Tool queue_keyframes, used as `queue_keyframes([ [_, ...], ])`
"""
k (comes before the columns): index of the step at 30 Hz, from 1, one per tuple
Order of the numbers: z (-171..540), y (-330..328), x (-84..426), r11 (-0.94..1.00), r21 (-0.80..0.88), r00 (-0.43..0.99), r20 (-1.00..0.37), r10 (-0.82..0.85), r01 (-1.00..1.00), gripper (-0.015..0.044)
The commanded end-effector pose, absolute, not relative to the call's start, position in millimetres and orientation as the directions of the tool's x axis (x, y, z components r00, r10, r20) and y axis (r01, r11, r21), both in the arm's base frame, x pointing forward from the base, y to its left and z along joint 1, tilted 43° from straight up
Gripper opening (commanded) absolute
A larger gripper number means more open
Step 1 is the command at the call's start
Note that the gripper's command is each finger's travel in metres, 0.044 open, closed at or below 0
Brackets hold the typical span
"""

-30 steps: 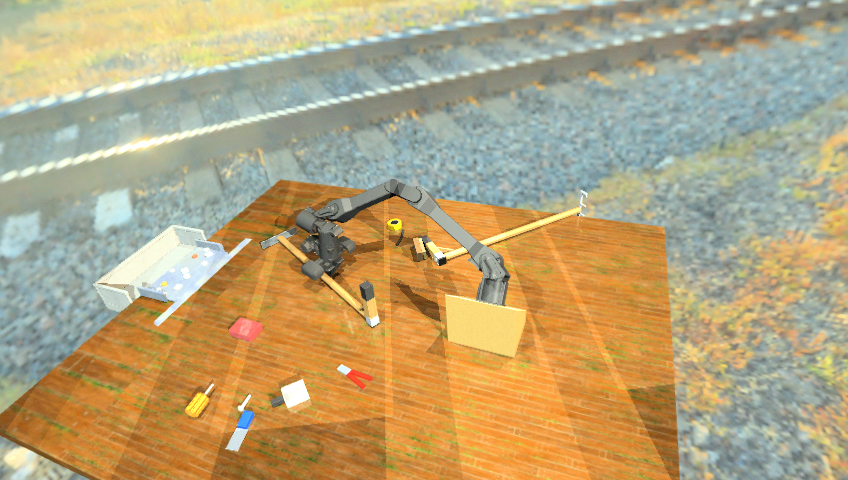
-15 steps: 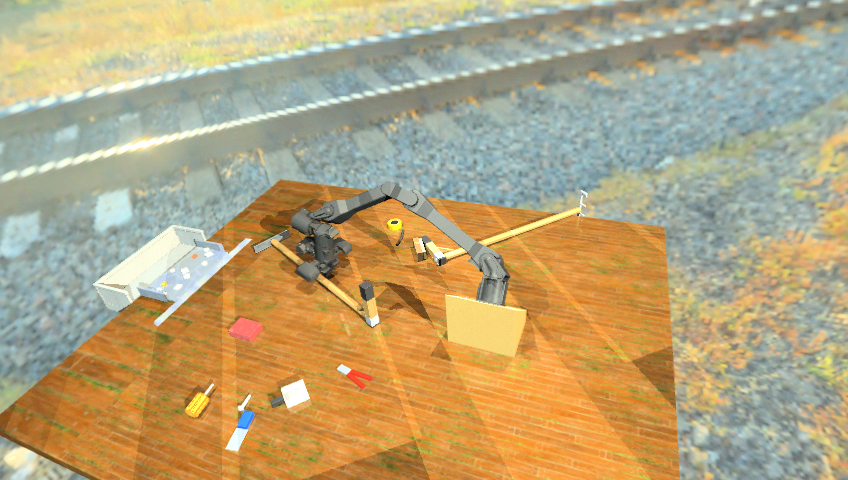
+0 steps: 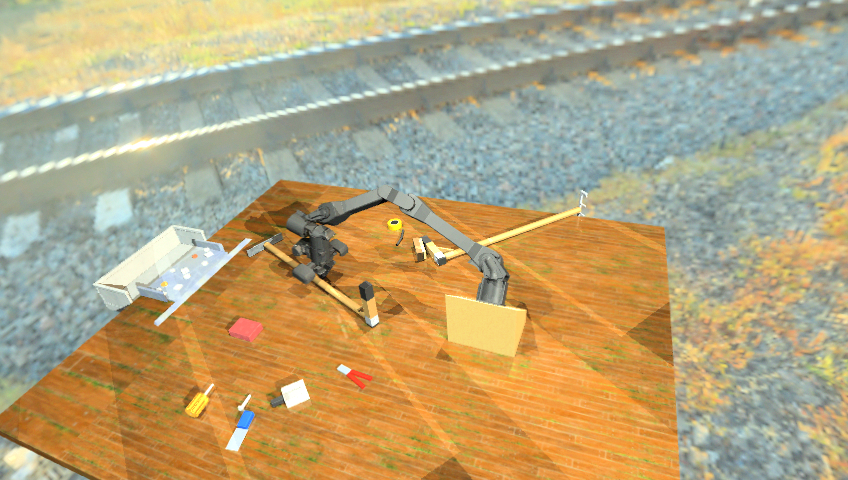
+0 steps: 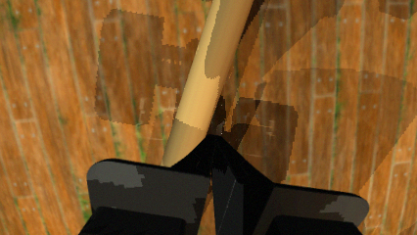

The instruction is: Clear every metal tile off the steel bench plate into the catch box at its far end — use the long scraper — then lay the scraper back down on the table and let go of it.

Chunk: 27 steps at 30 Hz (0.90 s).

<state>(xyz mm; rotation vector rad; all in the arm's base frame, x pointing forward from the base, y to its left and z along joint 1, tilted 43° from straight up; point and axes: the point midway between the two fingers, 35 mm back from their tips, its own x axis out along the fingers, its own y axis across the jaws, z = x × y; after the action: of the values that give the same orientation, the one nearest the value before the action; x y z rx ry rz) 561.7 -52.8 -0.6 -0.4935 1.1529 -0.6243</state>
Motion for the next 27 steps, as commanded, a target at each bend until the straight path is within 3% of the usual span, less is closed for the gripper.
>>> queue_keyframes([
  [1, -5.9, -49.9, 563.3, 0.734, -0.649, 0.271, -0.683, -0.678, 0.202, 0.0],
  [18, -16.8, -38.4, 568.2, 0.734, -0.648, 0.272, -0.683, -0.678, 0.202, 0.0],
  [27, 10.0, -21.3, 568.0, 0.735, -0.641, 0.296, -0.674, -0.677, 0.223, 0.0],
])
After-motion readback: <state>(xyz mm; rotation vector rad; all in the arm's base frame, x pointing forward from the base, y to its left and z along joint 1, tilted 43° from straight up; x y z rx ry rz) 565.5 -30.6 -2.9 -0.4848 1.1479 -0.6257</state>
